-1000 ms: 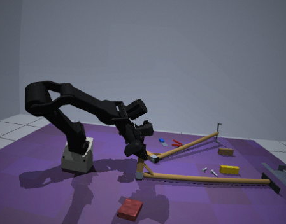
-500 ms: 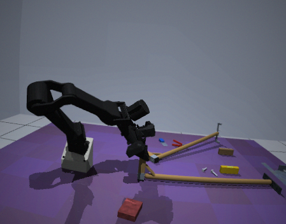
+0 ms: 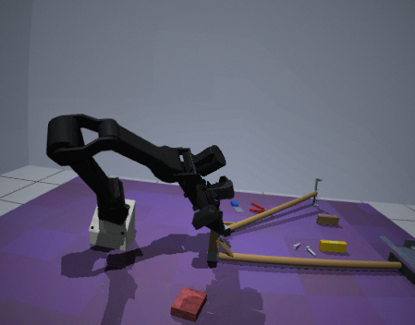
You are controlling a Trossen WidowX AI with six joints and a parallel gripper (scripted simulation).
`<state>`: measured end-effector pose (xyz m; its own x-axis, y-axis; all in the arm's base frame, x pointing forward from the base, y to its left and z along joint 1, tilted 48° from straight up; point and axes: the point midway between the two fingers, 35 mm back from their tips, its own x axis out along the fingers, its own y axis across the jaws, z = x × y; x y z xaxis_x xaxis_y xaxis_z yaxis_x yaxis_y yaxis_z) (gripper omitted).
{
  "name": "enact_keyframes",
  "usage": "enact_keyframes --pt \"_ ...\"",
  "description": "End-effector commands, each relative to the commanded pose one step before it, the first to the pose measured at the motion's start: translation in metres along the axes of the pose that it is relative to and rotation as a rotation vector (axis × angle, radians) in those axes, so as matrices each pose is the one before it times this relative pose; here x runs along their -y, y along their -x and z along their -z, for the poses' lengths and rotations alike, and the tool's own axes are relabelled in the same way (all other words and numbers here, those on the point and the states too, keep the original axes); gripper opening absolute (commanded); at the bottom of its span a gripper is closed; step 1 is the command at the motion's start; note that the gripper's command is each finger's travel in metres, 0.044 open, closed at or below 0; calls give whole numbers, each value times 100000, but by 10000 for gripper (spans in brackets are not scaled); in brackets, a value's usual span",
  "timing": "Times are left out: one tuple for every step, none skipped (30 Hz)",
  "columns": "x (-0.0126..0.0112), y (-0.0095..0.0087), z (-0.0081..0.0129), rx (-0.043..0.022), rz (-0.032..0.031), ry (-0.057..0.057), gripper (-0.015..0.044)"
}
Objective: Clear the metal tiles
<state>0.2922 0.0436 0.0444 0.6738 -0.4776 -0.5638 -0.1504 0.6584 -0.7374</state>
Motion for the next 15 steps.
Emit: enact_keyframes --pt "176 -272 -1147 1468 -359 -1055 0" --pt "29 -88 -127 16 30 -34 0" --pt "29 -88 -126 17 31 -34 0" --pt "29 -91 -129 18 33 -34 0" --pt "29 -92 -128 18 34 -34 0" --pt "29 -93 -128 19 35 -34 0" --pt "28 -94 -127 20 37 -33 0" --pt "28 -94 -127 20 38 -33 0" --pt "28 -95 -126 21 39 -32 0" --pt "27 -96 -126 22 40 -32 0" --pt "27 -97 -125 22 41 -32 0" --pt "26 -98 -125 23 42 -31 0" --pt "26 -98 -124 23 43 -31 0" --pt "25 -99 -124 24 44 -31 0" --pt "25 -100 -123 24 45 -30 0"
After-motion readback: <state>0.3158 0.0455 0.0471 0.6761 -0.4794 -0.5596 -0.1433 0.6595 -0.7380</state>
